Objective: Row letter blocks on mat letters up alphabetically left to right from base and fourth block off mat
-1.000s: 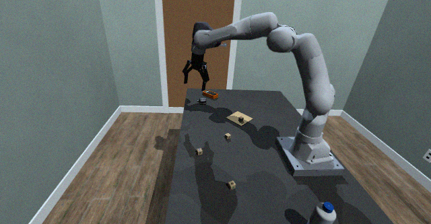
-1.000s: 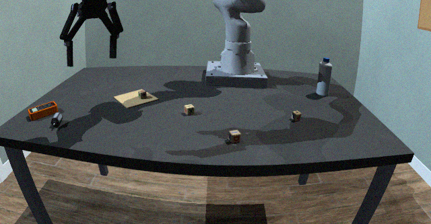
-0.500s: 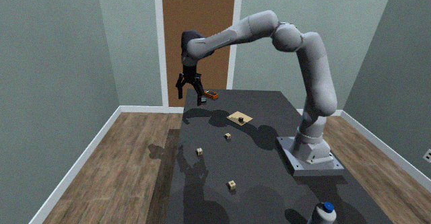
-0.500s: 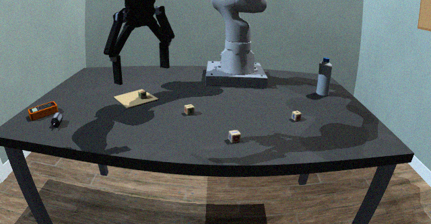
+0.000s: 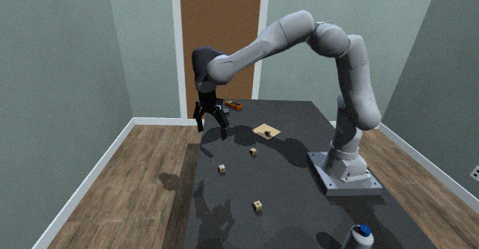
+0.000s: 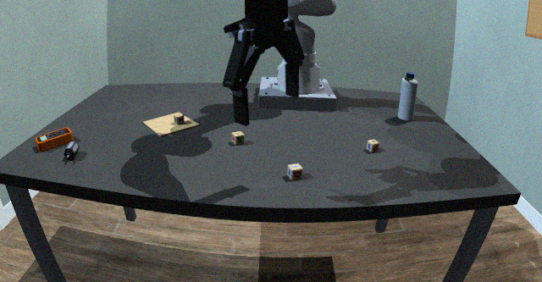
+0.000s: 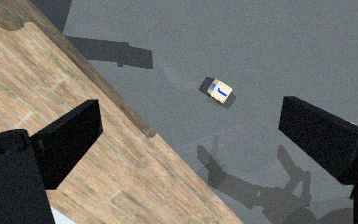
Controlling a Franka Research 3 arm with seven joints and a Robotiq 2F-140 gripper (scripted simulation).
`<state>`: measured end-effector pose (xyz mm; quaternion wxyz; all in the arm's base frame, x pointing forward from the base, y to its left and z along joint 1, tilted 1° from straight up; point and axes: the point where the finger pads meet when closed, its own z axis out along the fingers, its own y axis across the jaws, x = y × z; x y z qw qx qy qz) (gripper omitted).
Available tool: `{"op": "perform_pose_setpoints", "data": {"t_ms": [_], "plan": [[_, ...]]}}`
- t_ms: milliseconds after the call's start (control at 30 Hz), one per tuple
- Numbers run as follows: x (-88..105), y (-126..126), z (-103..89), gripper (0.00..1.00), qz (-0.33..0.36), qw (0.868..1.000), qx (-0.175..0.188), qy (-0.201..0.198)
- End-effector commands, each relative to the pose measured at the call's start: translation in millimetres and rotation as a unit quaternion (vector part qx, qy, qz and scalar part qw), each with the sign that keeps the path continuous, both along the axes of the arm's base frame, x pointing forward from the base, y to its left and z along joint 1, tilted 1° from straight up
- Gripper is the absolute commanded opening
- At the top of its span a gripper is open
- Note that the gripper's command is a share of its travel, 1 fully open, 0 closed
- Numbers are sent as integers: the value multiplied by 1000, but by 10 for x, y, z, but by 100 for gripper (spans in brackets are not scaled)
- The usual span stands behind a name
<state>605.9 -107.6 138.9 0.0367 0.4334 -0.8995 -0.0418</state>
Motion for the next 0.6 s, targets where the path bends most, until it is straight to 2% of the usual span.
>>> {"op": "perform_pose_setpoints", "data": {"t_ms": [0,167,200,233,367,567], "plan": [[-64,424,-56,100,-66,998,-21,12],[-70,431,-70,100,-62,998,-20,13],[-132,621,-93,100,-66,997,-25,18],[-310,1045,-173,100,-66,997,-37,31],[-541,1473,-257,100,-65,996,-53,44],[-558,1482,-288,100,-57,996,-52,48]]}}
